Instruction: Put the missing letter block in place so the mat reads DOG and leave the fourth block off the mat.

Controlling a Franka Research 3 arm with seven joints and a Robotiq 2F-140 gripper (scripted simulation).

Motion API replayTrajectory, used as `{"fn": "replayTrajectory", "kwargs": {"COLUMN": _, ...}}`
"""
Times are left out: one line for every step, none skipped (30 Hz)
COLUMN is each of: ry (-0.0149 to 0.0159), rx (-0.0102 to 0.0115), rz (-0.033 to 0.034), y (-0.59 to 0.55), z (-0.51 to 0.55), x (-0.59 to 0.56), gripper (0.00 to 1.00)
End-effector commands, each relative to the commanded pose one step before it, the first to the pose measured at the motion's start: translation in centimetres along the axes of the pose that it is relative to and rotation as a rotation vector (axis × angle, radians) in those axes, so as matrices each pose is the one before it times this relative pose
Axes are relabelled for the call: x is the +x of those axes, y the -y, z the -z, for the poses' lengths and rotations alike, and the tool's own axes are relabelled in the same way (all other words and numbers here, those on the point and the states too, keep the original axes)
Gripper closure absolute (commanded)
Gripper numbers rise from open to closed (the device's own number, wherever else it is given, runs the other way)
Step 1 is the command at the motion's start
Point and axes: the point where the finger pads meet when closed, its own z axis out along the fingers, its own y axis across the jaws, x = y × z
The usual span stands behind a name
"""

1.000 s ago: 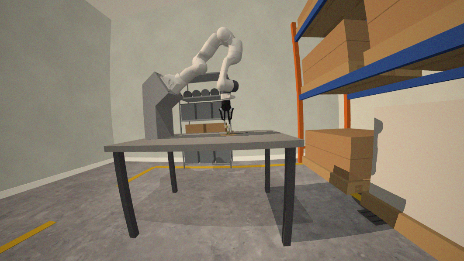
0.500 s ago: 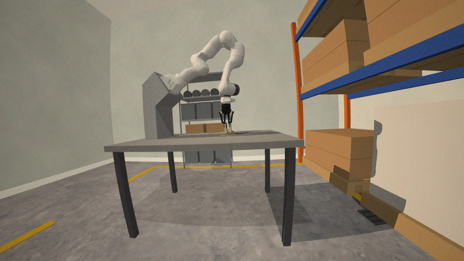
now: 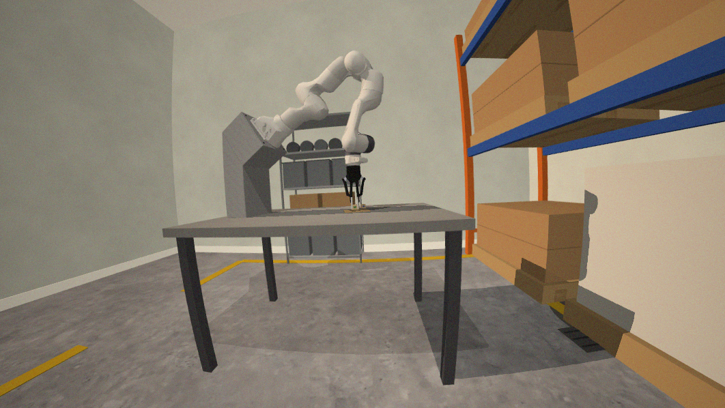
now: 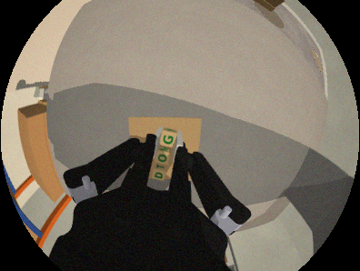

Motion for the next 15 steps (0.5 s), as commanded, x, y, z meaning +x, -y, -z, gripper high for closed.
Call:
{"fn": "replayTrajectory", "kwargs": {"ry": -0.00486, "rx": 0.0077, "rz": -0.01087, "y": 0.303, "z": -0.293, "x": 0.23, "gripper": 0.87}}
{"fn": "replayTrajectory", "kwargs": {"ry": 0.0, "rx": 0.0, "rz": 0.0, "y": 0.0, "z": 0.0, "x": 0.0, "gripper": 0.87}}
{"fn": "replayTrajectory", "kwargs": {"ry": 0.00002, "rx": 0.00002, "rz": -0.00003, "y": 0.001, "z": -0.072, "x": 0.0, "gripper": 0.87}}
{"fn": "replayTrajectory", "kwargs": {"ry": 0.0, "rx": 0.0, "rz": -0.00001, "y": 0.0, "z": -0.063, "x": 0.0, "gripper": 0.87}}
{"fn": "replayTrajectory", "kwargs": {"ry": 0.0, "rx": -0.00001, "rz": 0.00001, "y": -0.001, "z": -0.055, "x": 0.0, "gripper": 0.87}}
{"fn": "replayTrajectory", "kwargs": {"ry": -0.00001, "rx": -0.00002, "rz": 0.00002, "y": -0.001, "z": -0.047, "x": 0.0, "gripper": 0.87}}
{"fn": "replayTrajectory", "kwargs": {"ry": -0.00001, "rx": -0.00002, "rz": 0.00002, "y": -0.001, "z": -0.039, "x": 0.0, "gripper": 0.87}}
{"fn": "replayTrajectory", "kwargs": {"ry": -0.00001, "rx": -0.00002, "rz": 0.00002, "y": -0.001, "z": -0.031, "x": 0.0, "gripper": 0.87}}
{"fn": "replayTrajectory", "kwargs": {"ry": -0.00001, "rx": -0.00002, "rz": 0.00002, "y": -0.001, "z": -0.024, "x": 0.0, "gripper": 0.87}}
{"fn": "replayTrajectory", "kwargs": {"ry": -0.00001, "rx": -0.00001, "rz": 0.00002, "y": -0.001, "z": -0.018, "x": 0.0, "gripper": 0.87}}
{"fn": "replayTrajectory", "kwargs": {"ry": -0.00001, "rx": -0.00001, "rz": 0.00001, "y": -0.001, "z": -0.012, "x": 0.0, "gripper": 0.87}}
{"fn": "replayTrajectory", "kwargs": {"ry": 0.0, "rx": -0.00001, "rz": 0.00001, "y": 0.0, "z": -0.008, "x": 0.0, "gripper": 0.87}}
{"fn": "replayTrajectory", "kwargs": {"ry": 0.0, "rx": 0.0, "rz": 0.0, "y": 0.0, "z": -0.004, "x": 0.0, "gripper": 0.87}}
{"fn": "replayTrajectory", "kwargs": {"ry": 0.0, "rx": 0.0, "rz": 0.0, "y": 0.0, "z": -0.002, "x": 0.0, "gripper": 0.87}}
{"fn": "replayTrajectory", "kwargs": {"ry": 0.0, "rx": 0.0, "rz": 0.0, "y": 0.0, "z": 0.0, "x": 0.0, "gripper": 0.87}}
